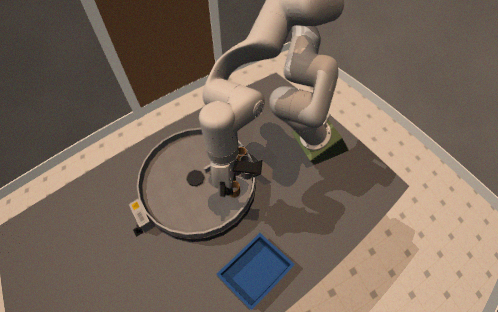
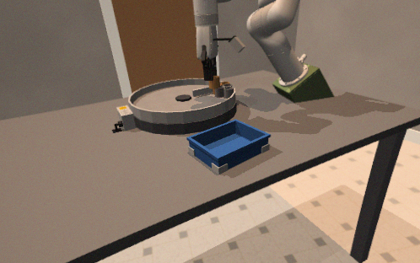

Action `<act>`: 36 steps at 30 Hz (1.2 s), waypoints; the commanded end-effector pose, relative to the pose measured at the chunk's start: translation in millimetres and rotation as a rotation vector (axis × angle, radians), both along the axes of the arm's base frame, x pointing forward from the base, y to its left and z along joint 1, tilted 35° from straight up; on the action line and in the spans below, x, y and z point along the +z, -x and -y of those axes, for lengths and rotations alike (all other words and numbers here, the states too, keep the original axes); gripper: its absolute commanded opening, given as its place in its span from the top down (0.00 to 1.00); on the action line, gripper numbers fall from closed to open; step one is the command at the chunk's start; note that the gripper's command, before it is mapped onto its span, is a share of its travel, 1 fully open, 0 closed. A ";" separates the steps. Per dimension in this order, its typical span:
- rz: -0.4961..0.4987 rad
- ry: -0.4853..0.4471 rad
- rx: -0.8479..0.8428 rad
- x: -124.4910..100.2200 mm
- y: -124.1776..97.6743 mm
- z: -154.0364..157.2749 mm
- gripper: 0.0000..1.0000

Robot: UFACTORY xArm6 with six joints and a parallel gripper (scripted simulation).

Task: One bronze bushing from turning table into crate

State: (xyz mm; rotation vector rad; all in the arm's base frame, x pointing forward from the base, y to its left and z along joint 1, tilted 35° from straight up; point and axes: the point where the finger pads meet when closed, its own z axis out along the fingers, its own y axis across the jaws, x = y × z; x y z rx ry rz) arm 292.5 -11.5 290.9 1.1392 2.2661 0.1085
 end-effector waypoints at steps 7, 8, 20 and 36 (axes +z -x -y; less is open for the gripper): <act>-0.013 0.032 -0.041 4.7 -38.8 -62.2 1.00; -0.013 0.032 -0.041 5.0 -41.6 -67.2 1.00; -0.013 0.032 -0.041 8.6 -72.0 -122.9 1.00; -0.013 0.032 -0.040 13.4 -113.2 -198.2 1.00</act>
